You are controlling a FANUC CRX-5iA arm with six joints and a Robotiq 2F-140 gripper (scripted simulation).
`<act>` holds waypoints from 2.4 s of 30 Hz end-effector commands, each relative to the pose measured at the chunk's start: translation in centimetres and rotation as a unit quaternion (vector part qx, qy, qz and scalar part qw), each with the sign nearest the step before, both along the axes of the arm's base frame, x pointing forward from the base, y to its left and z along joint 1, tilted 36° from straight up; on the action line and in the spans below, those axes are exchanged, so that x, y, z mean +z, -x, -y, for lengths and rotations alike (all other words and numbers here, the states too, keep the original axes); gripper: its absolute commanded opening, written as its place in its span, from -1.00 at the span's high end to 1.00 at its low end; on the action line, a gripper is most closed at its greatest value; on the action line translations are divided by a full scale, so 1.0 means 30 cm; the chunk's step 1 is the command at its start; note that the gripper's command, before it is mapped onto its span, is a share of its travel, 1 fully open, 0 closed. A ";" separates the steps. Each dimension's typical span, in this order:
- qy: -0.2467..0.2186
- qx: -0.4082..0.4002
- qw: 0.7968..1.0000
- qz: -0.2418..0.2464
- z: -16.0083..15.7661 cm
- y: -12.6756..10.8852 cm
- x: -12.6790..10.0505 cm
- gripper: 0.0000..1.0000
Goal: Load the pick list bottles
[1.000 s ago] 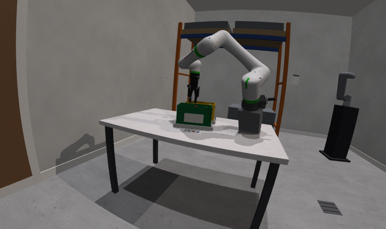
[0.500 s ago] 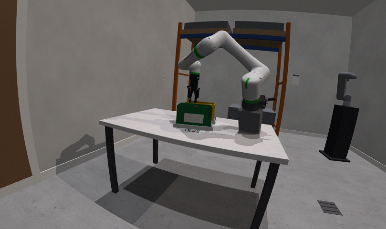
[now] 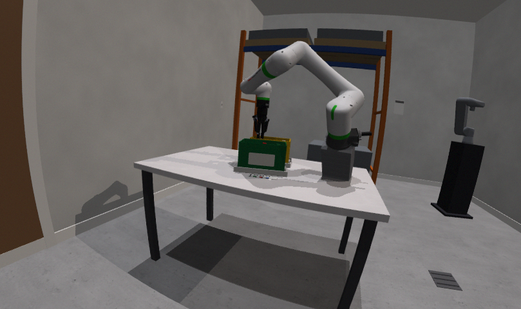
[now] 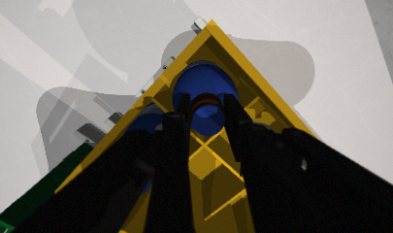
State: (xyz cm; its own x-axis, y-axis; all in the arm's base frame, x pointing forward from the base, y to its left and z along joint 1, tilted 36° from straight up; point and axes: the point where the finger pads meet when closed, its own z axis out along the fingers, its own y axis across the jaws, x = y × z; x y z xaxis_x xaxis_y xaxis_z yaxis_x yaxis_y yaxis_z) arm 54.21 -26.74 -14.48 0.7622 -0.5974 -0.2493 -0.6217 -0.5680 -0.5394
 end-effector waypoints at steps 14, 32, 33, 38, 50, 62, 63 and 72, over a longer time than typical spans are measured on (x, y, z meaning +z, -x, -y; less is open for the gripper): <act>0.001 0.000 1.000 0.000 0.004 -0.001 0.002 0.80; 0.001 0.000 1.000 0.000 0.010 0.002 0.011 0.80; 0.001 0.000 1.000 0.000 0.013 0.003 0.016 0.80; 0.001 0.000 1.000 0.000 0.023 0.006 0.029 0.80; 0.001 0.000 1.000 0.000 0.060 0.018 0.083 0.80; 0.001 0.000 1.000 0.000 0.092 0.028 0.127 0.80; 0.001 0.000 1.000 0.000 0.095 0.029 0.132 0.80; 0.001 0.000 1.000 0.000 0.117 0.036 0.163 0.80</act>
State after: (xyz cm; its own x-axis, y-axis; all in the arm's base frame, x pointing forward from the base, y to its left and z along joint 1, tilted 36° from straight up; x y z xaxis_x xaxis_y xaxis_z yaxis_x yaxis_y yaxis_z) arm 53.16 -30.00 -9.85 0.7621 -0.5975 -0.2494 -0.6217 -0.5680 -0.5393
